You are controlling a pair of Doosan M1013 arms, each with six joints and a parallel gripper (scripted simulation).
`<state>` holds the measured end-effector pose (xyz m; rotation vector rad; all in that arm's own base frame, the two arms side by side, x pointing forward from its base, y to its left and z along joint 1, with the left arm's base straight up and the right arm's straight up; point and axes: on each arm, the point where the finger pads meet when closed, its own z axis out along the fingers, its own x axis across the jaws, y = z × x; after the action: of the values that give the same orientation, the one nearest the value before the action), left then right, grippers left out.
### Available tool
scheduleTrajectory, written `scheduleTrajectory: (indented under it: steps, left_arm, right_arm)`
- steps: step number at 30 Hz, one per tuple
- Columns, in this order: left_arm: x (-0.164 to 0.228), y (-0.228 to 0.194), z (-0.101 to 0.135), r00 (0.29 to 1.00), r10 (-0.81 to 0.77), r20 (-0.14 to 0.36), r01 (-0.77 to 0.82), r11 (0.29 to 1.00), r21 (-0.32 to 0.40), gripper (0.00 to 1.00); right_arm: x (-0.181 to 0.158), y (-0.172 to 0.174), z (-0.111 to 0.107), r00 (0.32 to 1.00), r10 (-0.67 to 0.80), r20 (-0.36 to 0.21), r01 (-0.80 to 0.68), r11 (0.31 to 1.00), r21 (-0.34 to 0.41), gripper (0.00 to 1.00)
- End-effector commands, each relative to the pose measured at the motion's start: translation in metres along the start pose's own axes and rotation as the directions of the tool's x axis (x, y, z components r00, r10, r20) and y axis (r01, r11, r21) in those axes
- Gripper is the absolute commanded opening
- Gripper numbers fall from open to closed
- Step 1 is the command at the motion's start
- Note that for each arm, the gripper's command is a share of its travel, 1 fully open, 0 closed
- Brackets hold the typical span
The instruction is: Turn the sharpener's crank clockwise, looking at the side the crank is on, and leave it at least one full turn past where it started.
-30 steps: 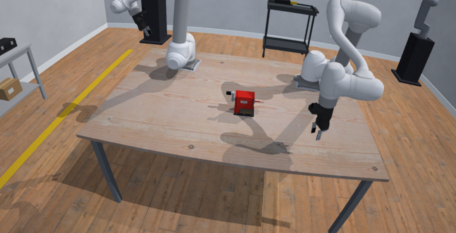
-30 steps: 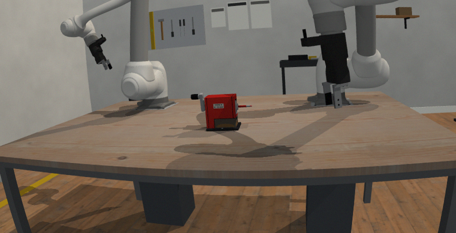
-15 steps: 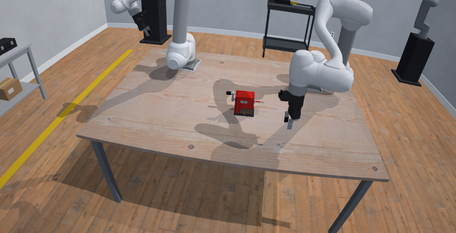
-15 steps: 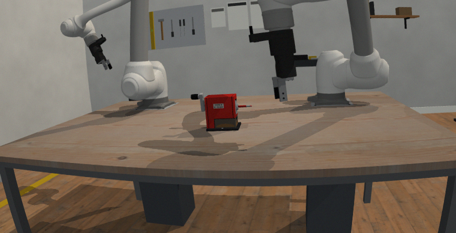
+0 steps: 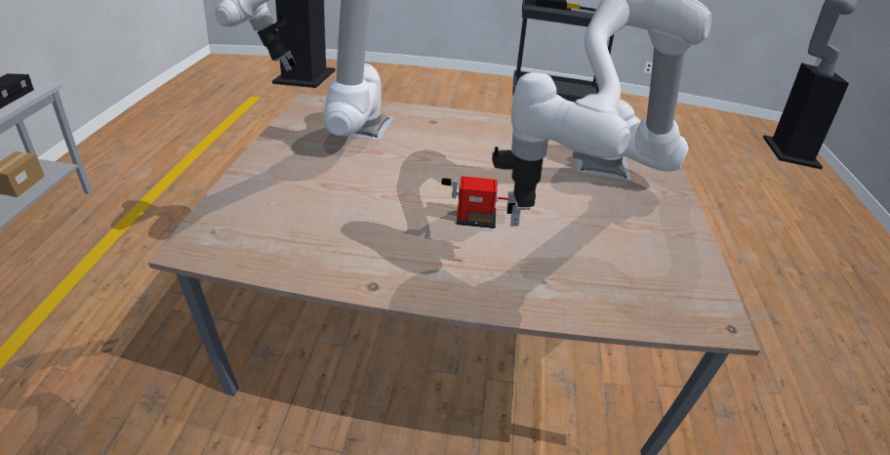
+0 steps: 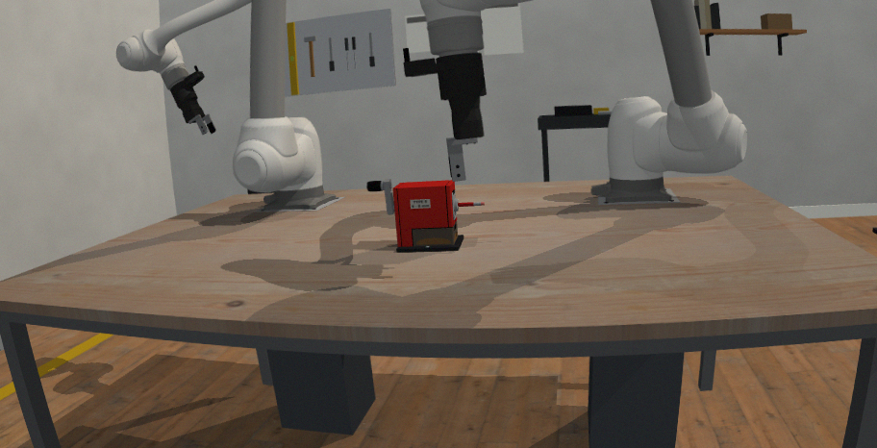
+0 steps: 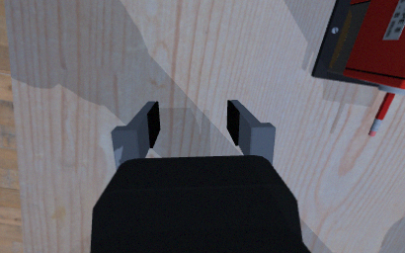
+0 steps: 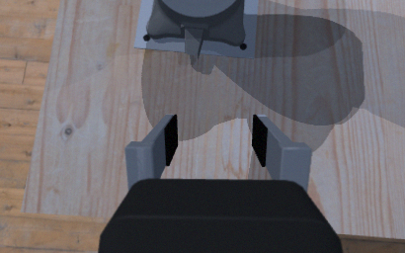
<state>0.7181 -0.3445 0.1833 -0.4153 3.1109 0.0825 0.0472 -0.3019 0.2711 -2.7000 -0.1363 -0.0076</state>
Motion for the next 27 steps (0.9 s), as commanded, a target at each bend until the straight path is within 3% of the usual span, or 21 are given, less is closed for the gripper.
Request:
scheduleTrajectory:
  steps: [1, 4, 14, 19, 21, 27]
  left_arm:
    - [0.030, -0.028, -0.009, 1.000, 0.017, -0.002, -0.017, 1.000, 0.010, 1.00]
    - [0.038, -0.035, -0.011, 1.000, 0.023, -0.002, -0.023, 1.000, 0.012, 1.00]
    - [0.131, -0.108, -0.029, 0.996, 0.088, -0.001, -0.088, 0.996, 0.033, 1.00]
    - [0.176, -0.136, -0.036, 0.993, 0.117, -0.001, -0.117, 0.992, 0.042, 1.00]
    - [0.176, -0.136, -0.036, 0.993, 0.117, -0.001, -0.117, 0.992, 0.042, 1.00]
    - [0.239, -0.169, -0.046, 0.988, 0.156, -0.003, -0.156, 0.986, 0.054, 1.00]
  right_arm:
    - [-0.001, -0.001, 0.003, 1.000, 0.007, 0.002, -0.007, 1.000, -0.002, 1.00]
    - [-0.001, -0.001, 0.003, 1.000, 0.007, 0.002, -0.007, 1.000, -0.002, 1.00]
    - [-0.001, -0.001, 0.003, 1.000, 0.007, 0.002, -0.007, 1.000, -0.002, 1.00]
    - [-0.001, -0.001, 0.003, 1.000, 0.007, 0.002, -0.007, 1.000, -0.002, 1.00]
    - [-0.001, -0.001, 0.003, 1.000, 0.007, 0.002, -0.007, 1.000, -0.002, 1.00]
    - [-0.001, -0.001, 0.003, 1.000, 0.007, 0.002, -0.007, 1.000, -0.002, 1.00]
